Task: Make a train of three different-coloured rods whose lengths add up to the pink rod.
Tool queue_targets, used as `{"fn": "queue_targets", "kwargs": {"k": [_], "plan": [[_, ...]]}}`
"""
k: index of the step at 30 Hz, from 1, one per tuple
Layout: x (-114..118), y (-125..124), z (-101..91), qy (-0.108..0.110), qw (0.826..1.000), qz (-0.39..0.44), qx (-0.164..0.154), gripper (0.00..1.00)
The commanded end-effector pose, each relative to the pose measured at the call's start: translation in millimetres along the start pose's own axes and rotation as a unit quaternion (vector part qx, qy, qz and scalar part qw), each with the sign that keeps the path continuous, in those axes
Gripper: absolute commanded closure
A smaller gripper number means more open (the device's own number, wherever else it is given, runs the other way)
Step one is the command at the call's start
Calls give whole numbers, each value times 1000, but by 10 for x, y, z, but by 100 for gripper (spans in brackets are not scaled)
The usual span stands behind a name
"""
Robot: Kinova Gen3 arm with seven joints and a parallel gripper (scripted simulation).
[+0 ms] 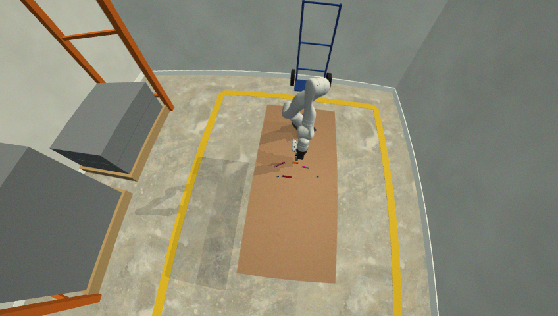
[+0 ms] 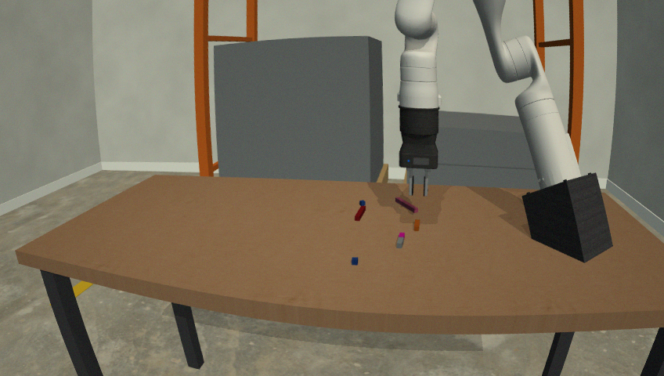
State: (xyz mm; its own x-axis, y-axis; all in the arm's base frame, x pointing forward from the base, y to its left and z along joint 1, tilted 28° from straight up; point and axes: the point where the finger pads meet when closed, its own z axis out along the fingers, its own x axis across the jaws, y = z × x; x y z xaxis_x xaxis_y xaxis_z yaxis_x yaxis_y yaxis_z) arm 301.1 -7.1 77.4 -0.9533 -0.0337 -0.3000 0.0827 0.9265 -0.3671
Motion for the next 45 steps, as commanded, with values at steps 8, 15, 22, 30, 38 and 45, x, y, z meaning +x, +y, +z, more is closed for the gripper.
{"fn": "queue_targets", "kwargs": {"k": [8,15,22,30,38,45], "plan": [[-1,2,12,0,1000,0,0,46],[-1,2,67,0,1000,0,-1,46],[0,1,163,0,1000,0,0,46],[0,0,258,0,1000,0,0,46],[1,-1,378,0,1000,0,0,46],[2,-1,441,0,1000,0,0,46]]}}
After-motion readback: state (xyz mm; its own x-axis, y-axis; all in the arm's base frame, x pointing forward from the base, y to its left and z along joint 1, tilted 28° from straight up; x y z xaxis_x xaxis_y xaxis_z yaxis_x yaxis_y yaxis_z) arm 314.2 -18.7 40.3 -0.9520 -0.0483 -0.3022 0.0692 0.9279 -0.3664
